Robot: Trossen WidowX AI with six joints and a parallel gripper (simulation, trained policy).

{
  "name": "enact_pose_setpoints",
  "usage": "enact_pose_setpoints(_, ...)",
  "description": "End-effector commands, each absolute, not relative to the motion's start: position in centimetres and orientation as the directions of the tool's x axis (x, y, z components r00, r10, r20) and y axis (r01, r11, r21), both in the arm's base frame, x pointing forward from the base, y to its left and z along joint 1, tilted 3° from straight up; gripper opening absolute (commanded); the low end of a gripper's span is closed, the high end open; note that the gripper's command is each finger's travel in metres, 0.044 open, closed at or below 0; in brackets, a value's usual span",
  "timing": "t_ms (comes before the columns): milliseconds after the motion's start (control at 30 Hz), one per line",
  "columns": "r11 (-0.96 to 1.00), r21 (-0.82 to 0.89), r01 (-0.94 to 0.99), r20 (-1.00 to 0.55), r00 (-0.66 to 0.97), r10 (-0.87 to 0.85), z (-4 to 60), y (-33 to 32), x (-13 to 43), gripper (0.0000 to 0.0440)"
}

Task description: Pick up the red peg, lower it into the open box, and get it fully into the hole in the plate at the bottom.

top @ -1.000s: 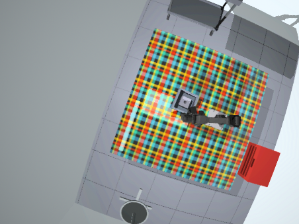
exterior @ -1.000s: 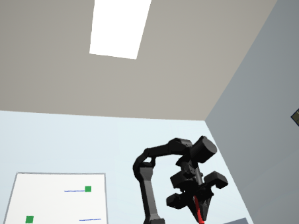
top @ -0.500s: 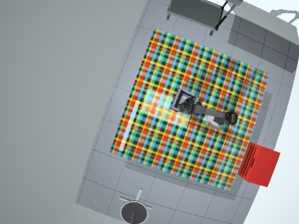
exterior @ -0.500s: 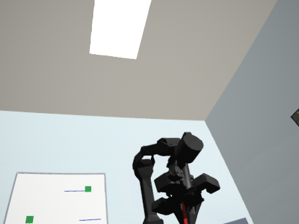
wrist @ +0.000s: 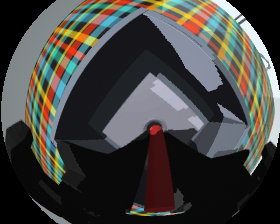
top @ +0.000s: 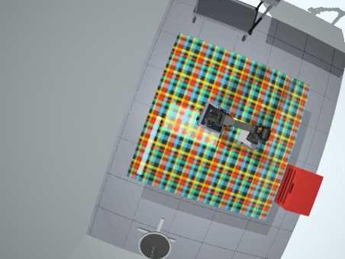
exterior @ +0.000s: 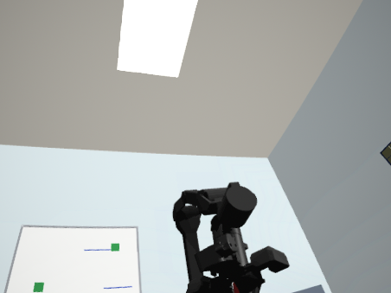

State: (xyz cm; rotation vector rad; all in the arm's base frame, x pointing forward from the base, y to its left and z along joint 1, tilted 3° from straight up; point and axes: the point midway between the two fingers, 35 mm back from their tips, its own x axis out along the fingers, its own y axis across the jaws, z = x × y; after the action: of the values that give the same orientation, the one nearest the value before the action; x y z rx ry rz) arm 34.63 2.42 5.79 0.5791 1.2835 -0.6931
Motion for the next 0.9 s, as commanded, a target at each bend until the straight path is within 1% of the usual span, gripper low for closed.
enact_pose_setpoints(0, 0.685, -0.006, 0.729, -0.987, 0.107, -0.123, 4.5, 2.4, 34.5, 0.0082)
enact_pose_setpoints(67, 0.686, -0.007, 0.728, -0.989, 0.098, -0.114, 4.1, 2.2, 34.6, 0.0128)
enact_pose_setpoints(100, 0.684, -0.006, 0.729, -0.989, 0.094, -0.11, 4.0, 2.2, 34.7, 0.0141)
enact_pose_setpoints(167, 0.697, -0.001, 0.717, -0.989, 0.104, -0.109, 4.3, 1.8, 35.3, 0.0144)
enact_pose_setpoints(200, 0.697, 0.002, 0.717, -0.989, 0.105, -0.105, 4.4, 1.8, 35.5, 0.0163)
enact_pose_setpoints(267, 0.696, 0.005, 0.718, -0.99, 0.1, -0.096, 4.7, 1.7, 35.9, 0.0208)
enact_pose_setpoints(567, 0.694, 0.055, 0.718, -0.993, 0.109, -0.034, 6.4, 1.7, 39.1, 0.044)
enact_pose_setpoints(867, 0.711, 0.139, 0.69, -0.987, 0.156, 0.042, 8.0, 2.7, 42.2, 0.044)
